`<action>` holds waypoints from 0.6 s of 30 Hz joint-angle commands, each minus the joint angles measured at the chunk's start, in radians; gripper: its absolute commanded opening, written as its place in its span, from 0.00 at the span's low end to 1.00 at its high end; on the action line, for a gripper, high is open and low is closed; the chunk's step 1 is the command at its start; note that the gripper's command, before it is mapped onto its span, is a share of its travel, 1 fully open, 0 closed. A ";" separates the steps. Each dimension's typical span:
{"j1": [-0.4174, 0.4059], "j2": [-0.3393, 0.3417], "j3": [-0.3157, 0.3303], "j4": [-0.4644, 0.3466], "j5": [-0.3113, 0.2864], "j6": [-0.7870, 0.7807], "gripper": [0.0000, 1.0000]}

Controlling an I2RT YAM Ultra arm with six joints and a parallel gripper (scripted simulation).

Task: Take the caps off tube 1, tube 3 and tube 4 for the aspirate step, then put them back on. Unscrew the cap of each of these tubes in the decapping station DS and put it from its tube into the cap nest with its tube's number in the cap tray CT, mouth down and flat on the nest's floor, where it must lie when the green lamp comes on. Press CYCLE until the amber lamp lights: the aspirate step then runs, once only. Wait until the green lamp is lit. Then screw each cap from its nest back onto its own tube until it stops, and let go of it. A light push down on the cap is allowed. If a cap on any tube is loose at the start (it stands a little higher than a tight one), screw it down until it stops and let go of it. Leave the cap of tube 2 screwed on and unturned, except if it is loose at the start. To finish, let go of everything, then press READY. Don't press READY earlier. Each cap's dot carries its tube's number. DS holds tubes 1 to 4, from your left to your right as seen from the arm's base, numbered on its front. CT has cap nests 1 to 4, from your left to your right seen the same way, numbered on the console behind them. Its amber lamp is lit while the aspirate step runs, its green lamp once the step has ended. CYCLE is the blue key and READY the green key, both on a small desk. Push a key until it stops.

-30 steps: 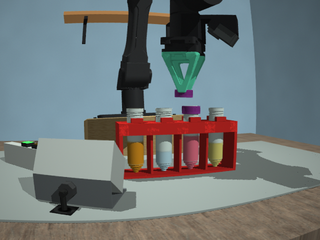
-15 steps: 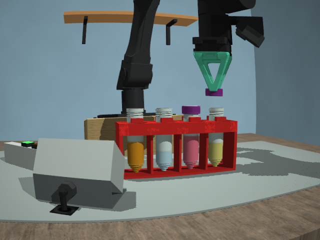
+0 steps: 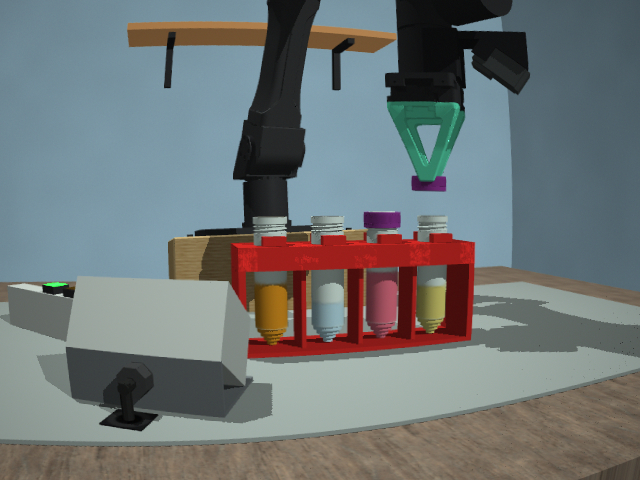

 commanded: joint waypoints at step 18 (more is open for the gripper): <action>0.003 0.018 -0.045 0.089 -0.002 0.005 0.00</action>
